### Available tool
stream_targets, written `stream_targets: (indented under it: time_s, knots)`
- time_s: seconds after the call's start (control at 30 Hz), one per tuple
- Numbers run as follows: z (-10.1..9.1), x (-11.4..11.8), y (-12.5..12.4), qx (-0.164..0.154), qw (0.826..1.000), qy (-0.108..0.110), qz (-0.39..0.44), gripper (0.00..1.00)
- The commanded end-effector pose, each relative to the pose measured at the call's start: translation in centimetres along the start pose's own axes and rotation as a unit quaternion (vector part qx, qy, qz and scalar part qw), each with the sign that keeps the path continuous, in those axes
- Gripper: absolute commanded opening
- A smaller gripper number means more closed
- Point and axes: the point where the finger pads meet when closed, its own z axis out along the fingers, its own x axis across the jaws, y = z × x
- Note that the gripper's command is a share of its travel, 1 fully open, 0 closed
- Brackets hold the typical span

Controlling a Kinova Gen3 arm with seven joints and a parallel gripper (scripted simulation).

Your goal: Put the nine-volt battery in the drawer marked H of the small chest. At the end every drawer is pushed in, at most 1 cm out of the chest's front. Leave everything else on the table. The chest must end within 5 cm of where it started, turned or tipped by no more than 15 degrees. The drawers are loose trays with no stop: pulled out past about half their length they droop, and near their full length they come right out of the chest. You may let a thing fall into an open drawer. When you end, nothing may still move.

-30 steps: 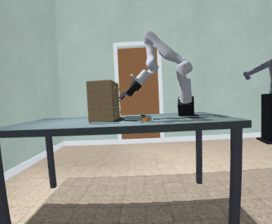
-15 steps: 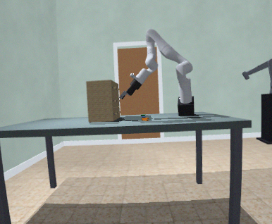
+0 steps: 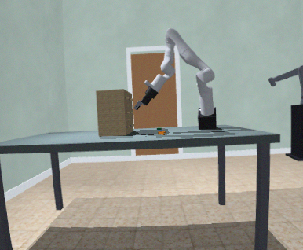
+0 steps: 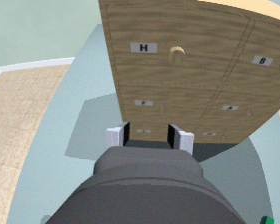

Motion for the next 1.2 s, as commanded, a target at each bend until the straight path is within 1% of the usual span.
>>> stream_targets:
  time_s: [0.0, 0.93, 1.17]
  knots:
    - [-0.3, 0.4, -0.6, 0.005, 1.0, 0.006, -0.001, 1.0]
    - [-2.0, 0.5, -0.6, -0.054, 0.999, 0.006, -0.001, 1.0]
    - [-2.4, 0.4, -0.7, -0.063, 0.998, 0.005, 0.0, 1.0]
